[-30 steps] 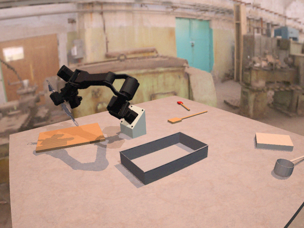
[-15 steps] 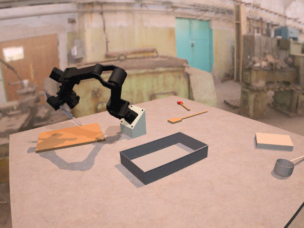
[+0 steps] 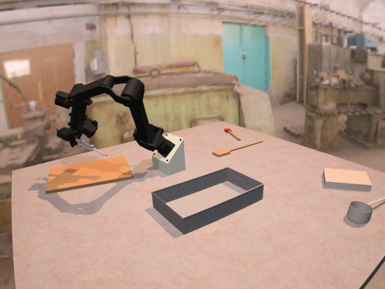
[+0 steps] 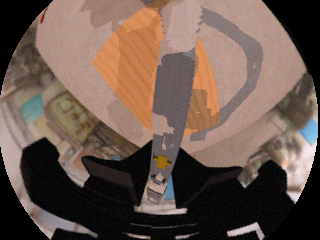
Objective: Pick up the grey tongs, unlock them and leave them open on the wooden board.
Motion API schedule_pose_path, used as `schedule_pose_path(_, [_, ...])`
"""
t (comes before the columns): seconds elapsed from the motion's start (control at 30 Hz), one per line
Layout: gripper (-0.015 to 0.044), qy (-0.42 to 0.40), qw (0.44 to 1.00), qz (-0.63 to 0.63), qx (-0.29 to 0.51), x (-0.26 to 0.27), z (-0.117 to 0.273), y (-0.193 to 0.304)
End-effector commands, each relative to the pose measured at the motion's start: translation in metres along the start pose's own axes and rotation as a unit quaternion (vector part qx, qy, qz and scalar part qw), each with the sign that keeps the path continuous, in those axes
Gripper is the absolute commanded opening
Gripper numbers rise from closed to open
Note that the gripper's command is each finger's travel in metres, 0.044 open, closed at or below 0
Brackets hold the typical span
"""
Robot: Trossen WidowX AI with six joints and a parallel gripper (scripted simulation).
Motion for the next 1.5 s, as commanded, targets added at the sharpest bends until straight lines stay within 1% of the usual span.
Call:
schedule_pose_path(0.0, [-0.0150,0.009,0.999,0.008,-0.030,-0.002,-0.004,0.005])
schedule_pose_path(0.4, [-0.0150,0.041,0.991,0.022,-0.127,-0.006,-0.018,0.013])
schedule_pose_path(0.73, [-0.0150,0.043,0.990,0.024,-0.130,-0.006,-0.021,0.013])
schedule_pose_path(1.47, [-0.0150,0.060,0.985,0.041,-0.155,-0.006,-0.054,0.009])
Point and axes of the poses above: the point midway between the two fingers, 35 mm back from their tips, its own z axis back along the fingers, its own x axis across the jaws, y = z × x, the point moved 8 cm from there along z, back along the fingers, and after that the axes turned 12 degrees about z, right-handed, at the moved point
